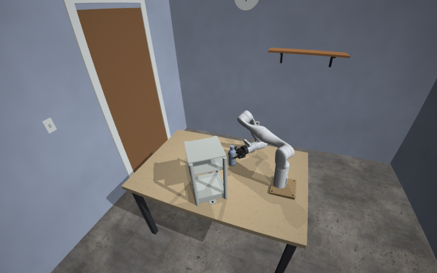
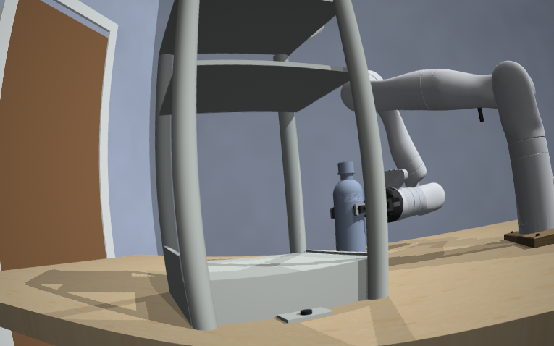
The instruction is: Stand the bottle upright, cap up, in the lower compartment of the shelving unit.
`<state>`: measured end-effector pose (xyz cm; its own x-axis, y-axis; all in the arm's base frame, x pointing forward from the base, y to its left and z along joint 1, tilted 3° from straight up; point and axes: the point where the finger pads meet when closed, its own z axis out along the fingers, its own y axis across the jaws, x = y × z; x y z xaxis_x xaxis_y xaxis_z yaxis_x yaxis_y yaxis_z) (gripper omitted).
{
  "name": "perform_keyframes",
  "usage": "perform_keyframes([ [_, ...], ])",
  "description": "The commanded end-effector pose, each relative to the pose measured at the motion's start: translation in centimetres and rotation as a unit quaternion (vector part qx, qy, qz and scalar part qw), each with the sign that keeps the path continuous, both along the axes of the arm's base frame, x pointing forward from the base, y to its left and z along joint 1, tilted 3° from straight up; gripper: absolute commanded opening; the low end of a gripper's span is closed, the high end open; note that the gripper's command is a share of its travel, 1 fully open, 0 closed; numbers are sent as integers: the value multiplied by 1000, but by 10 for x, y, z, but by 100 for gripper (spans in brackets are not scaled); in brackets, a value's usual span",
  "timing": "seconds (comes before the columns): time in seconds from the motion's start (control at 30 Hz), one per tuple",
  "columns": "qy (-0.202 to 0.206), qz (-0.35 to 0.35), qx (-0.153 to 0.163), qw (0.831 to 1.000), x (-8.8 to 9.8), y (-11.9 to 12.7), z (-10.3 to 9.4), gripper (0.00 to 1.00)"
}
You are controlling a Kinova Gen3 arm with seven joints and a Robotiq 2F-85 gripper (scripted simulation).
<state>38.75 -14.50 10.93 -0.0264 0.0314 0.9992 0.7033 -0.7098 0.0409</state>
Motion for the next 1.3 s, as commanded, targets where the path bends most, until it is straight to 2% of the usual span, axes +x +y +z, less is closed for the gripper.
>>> perform_keyframes([
  [0.0,-2,3,0,1000,0,2,14,0],
  [0.3,-3,3,-1,1000,-1,2,40,0],
  [0.57,-3,3,-3,1000,-1,2,51,0],
  [1.27,-3,3,-3,1000,2,3,54,0],
])
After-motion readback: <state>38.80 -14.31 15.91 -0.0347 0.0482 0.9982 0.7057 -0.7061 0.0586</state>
